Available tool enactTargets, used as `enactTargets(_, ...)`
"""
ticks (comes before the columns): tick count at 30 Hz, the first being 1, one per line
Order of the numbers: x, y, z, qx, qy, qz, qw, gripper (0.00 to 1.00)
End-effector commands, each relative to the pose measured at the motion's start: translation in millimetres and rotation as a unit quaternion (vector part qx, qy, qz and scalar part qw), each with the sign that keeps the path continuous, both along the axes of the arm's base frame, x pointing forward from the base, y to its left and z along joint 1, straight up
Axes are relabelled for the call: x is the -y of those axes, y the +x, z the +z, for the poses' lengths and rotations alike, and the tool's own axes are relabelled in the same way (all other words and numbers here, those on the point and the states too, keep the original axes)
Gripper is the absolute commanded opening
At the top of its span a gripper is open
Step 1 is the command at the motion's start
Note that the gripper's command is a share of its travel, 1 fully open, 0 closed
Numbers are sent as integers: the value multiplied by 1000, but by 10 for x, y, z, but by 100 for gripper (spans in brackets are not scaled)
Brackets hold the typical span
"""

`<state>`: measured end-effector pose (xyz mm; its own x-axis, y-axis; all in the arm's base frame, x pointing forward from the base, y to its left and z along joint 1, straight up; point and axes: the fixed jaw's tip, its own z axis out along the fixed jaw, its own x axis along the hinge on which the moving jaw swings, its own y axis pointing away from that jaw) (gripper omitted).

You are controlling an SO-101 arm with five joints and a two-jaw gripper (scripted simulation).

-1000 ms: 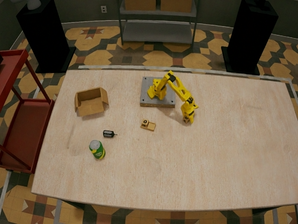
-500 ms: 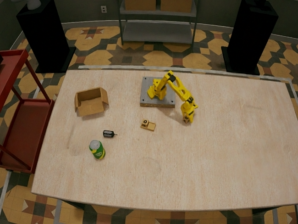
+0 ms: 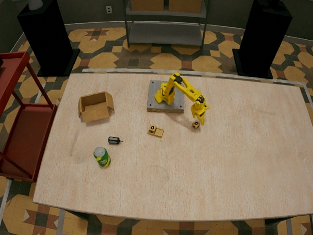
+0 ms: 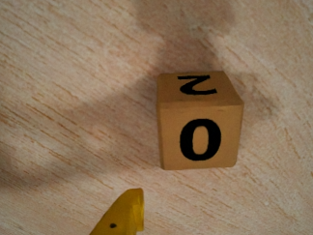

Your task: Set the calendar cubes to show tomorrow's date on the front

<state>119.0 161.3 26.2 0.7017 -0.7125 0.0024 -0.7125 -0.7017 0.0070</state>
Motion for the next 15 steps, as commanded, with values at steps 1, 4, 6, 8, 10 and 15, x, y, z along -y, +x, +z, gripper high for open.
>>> enactTargets(1,-16,-6,120,4,7,8,1000,36)
enactTargets(4,-13,-8,141,4,7,8,1000,36)
enactTargets(6,-13,-8,142,4,7,8,1000,36)
enactTargets(8,-13,-8,142,4,7,8,1000,36)
enactTargets(10,-13,-8,142,4,7,8,1000,36)
enactTargets(15,-13,-8,142,4,7,8,1000,36)
